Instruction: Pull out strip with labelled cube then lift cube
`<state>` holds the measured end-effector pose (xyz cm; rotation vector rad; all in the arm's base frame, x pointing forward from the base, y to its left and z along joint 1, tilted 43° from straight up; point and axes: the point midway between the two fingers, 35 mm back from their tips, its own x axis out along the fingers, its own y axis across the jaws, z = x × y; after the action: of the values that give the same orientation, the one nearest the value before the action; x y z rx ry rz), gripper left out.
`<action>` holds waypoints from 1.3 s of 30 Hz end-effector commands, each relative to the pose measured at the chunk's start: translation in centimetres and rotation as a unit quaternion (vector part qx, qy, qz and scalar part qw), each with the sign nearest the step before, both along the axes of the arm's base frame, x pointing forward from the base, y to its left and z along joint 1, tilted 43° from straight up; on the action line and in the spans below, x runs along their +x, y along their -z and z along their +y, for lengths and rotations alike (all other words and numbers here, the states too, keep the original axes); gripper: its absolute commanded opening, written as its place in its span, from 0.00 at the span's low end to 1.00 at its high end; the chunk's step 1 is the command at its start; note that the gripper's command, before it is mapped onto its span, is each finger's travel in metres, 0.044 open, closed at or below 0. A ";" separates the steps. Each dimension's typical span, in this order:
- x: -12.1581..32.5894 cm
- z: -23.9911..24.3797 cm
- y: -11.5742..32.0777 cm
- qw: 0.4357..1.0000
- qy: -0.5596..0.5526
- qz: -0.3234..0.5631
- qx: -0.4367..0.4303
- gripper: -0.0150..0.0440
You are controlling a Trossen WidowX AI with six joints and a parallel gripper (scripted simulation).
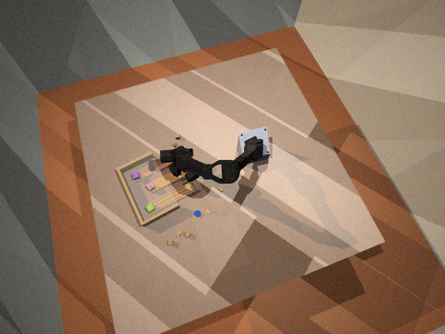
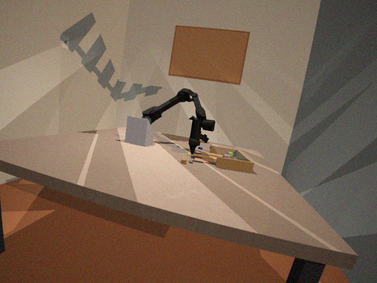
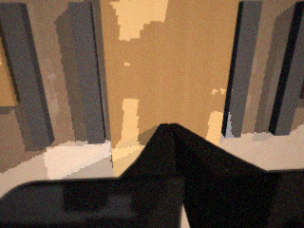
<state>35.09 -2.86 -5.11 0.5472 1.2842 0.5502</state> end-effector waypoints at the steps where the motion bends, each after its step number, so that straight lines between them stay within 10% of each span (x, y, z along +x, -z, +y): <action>1: -1.2 0.4 0.5 1.000 -0.004 0.007 0.002 0.25; 39: -6.8 0.7 1.7 1.000 -0.004 0.009 0.002 0.25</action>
<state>29.53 -2.56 -6.30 0.5512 1.2780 0.5515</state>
